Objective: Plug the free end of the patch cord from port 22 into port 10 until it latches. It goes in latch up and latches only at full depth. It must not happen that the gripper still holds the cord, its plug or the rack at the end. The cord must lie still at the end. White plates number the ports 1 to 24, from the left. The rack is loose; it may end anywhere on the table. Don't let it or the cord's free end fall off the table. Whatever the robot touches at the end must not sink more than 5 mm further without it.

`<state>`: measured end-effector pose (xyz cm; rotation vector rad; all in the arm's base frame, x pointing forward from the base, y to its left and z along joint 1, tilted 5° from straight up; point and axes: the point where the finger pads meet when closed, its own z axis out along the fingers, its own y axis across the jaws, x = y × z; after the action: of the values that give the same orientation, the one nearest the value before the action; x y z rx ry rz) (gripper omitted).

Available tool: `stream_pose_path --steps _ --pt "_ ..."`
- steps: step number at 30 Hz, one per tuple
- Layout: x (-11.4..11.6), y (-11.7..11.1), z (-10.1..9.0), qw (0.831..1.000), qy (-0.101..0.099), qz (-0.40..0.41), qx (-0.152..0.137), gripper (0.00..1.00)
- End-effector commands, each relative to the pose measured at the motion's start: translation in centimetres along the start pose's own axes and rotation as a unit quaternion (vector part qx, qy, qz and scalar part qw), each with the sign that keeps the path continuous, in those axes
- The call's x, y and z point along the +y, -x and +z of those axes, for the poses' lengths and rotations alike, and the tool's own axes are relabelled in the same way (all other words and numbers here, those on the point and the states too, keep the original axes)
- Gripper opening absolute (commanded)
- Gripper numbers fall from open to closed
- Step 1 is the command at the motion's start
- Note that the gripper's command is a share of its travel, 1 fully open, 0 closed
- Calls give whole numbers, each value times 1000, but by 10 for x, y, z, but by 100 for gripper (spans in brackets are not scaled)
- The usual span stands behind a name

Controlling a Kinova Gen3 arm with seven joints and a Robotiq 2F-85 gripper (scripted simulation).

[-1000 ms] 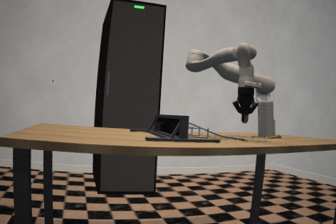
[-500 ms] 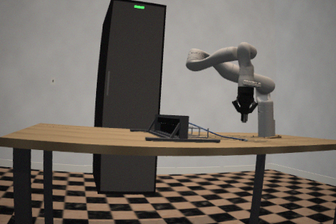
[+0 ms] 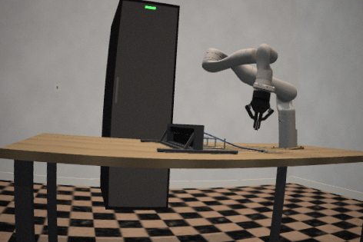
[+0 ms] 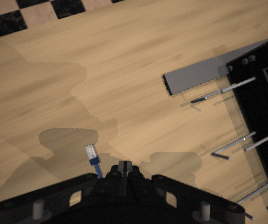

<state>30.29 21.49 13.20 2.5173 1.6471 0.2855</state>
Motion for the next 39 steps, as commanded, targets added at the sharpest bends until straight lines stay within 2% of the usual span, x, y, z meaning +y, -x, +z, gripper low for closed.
stream_pose_path --steps 1,5,10,12,20,27,29,34,39 --pt "16 -2 -4 998 29 56 8 0" --pt "35 -8 -13 989 58 134 26 0" --pt "59 -16 -27 967 92 232 59 0" --pt "59 -16 -27 967 92 232 59 0" --pt "95 -29 -59 911 130 371 126 0" --pt "118 -38 -88 858 145 458 183 0" --pt "118 -38 -88 858 145 458 183 0" --pt "128 -42 -104 828 148 498 212 0" --pt "134 -45 -113 810 148 520 230 0"
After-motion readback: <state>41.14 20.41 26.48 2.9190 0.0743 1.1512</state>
